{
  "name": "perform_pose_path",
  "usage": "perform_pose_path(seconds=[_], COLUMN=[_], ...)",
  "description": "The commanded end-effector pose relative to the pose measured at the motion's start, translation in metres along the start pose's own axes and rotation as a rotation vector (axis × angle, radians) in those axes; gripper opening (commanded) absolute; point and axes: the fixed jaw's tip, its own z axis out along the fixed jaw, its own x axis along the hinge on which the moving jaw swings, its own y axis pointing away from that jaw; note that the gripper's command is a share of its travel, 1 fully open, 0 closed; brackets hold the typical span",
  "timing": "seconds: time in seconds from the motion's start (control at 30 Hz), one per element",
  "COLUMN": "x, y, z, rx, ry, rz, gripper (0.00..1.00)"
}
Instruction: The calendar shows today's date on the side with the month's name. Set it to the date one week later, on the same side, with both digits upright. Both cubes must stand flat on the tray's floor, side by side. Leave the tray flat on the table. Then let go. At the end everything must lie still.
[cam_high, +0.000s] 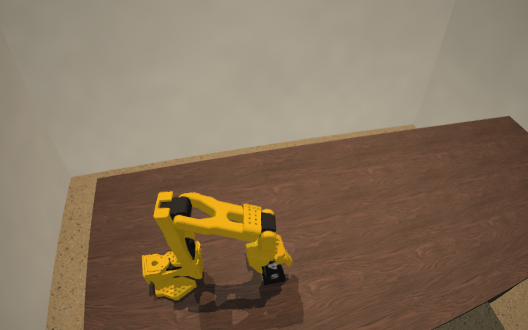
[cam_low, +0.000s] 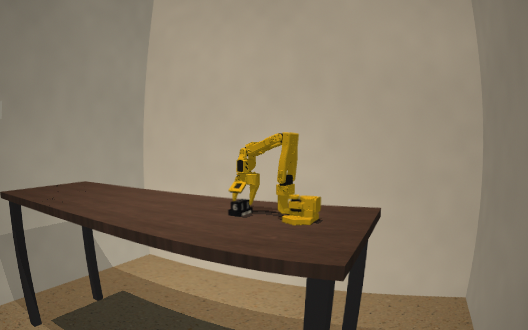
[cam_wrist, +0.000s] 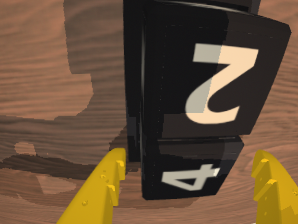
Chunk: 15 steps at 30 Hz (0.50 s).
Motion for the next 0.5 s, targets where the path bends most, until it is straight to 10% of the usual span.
perform_pose_path(seconds=[0.0,0.47], x=[0.0017,0.0017], y=[-0.0016,-0.0026], z=[-0.0006,-0.0007], rx=[0.015,0.015], ry=[0.002,0.002], rz=[0.020,0.020], gripper=[0.35,0.33])
